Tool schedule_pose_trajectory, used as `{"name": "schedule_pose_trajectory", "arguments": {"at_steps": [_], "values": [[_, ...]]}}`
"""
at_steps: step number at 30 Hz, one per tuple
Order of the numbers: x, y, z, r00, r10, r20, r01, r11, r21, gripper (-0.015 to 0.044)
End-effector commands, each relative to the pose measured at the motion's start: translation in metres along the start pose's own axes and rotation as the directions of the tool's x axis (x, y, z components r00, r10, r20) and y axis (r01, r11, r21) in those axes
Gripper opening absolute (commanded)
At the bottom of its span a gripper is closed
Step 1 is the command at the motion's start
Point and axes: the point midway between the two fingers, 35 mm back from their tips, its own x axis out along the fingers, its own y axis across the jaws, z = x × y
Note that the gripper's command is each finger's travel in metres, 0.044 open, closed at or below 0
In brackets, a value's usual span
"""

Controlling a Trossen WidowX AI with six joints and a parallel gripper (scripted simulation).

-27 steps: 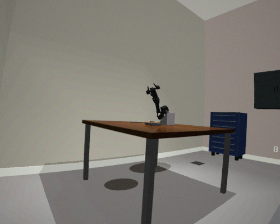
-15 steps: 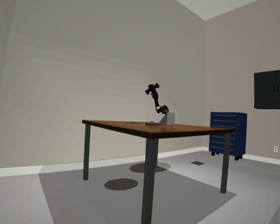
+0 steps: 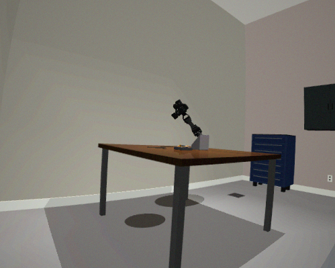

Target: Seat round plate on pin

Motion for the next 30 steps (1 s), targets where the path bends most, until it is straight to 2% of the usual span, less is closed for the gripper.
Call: {"name": "schedule_pose_trajectory", "arguments": {"at_steps": [1,5,8,13,16,21,24,30], "values": [[0.025,-0.011,-0.016,0.987,-0.096,-0.128,0.097,0.995,0.002,0.0],[0.061,-0.029,-0.048,0.917,-0.234,-0.324,0.234,0.971,-0.039,0.0],[0.071,-0.036,-0.061,0.878,-0.281,-0.386,0.279,0.958,-0.062,0.0],[0.101,-0.063,-0.106,0.703,-0.428,-0.568,0.408,0.897,-0.17,0.0],[0.107,-0.07,-0.119,0.647,-0.462,-0.607,0.434,0.877,-0.205,0.0],[0.122,-0.094,-0.162,0.437,-0.563,-0.701,0.488,0.803,-0.34,0.0],[0.123,-0.097,-0.168,0.408,-0.574,-0.71,0.492,0.793,-0.359,0.0],[0.132,-0.108,-0.18,0.409,-0.574,-0.71,0.491,0.794,-0.359,0.0]]}}
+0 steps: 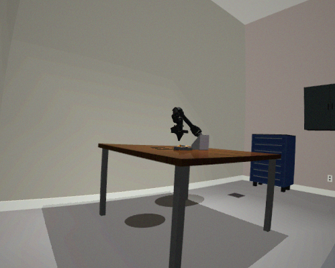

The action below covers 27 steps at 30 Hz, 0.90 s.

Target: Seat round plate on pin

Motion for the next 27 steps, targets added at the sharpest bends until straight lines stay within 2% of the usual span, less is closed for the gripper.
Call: {"name": "schedule_pose_trajectory", "arguments": {"at_steps": [1,6,27], "values": [[0.018,-0.002,-0.001,1.0,-0.01,-0.009,0.01,1.0,-0.004,0.0],[0.041,-0.003,-0.002,1.0,-0.012,-0.009,0.012,1.0,-0.004,0.0],[0.042,0.023,-0.005,1.0,-0.011,-0.009,0.011,1.0,-0.004,0.0]]}}
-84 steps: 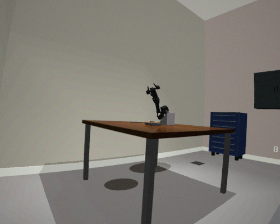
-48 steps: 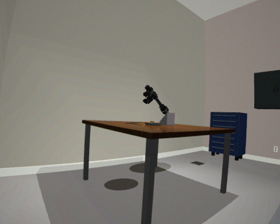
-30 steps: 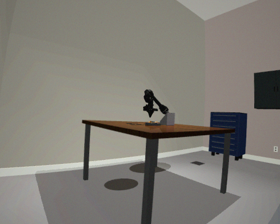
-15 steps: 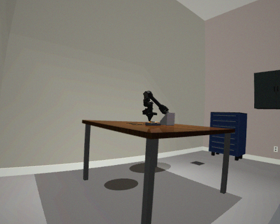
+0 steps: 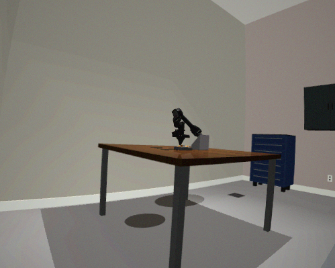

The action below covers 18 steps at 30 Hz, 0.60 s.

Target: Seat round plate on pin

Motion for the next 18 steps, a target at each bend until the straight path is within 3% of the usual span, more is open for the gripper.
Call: {"name": "schedule_pose_trajectory", "arguments": {"at_steps": [1,18], "values": [[0.002,0.007,-0.002,1.0,0.007,-0.006,-0.007,1.0,0.003,0.0],[0.001,0.022,-0.015,1.0,0.008,-0.007,-0.008,1.0,0.003,0.0]]}}
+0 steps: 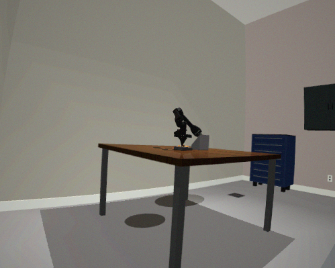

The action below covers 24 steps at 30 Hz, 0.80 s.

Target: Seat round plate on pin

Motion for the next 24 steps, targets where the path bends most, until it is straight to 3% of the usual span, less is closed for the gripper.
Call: {"name": "schedule_pose_trajectory", "arguments": {"at_steps": [1,24], "values": [[0.004,0.003,-0.008,1.0,-0.001,-0.017,0.0,1.0,-0.007,0.0],[0.003,0.013,-0.022,1.0,0.0,-0.017,0.0,1.0,-0.007,0.0]]}}
